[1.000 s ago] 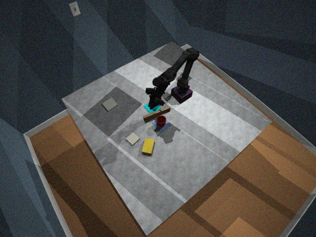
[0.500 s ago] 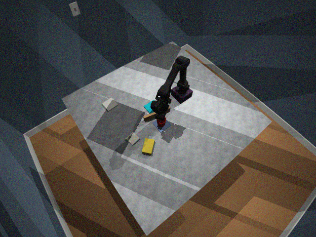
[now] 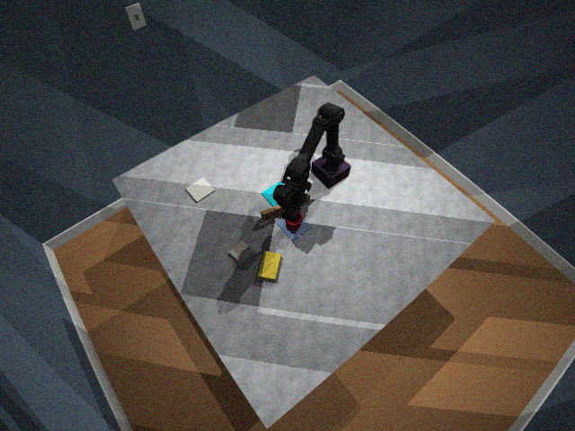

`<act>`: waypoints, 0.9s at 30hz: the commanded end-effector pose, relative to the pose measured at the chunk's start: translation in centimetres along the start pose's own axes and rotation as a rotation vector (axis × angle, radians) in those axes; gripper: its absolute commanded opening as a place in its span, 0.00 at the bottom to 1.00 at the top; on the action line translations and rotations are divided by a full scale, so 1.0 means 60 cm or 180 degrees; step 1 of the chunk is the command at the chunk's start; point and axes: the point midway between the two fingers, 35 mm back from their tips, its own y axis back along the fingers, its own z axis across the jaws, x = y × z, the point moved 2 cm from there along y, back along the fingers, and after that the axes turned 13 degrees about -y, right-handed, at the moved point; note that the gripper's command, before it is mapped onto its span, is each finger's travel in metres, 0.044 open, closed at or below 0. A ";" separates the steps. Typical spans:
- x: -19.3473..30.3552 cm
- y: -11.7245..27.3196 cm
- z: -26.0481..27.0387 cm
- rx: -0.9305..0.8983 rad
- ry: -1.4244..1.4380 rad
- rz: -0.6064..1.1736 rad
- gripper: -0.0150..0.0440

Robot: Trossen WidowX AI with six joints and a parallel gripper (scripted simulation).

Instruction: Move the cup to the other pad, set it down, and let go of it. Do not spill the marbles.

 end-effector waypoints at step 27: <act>-0.002 -0.087 -0.012 0.0061 -0.0014 -0.0012 0.50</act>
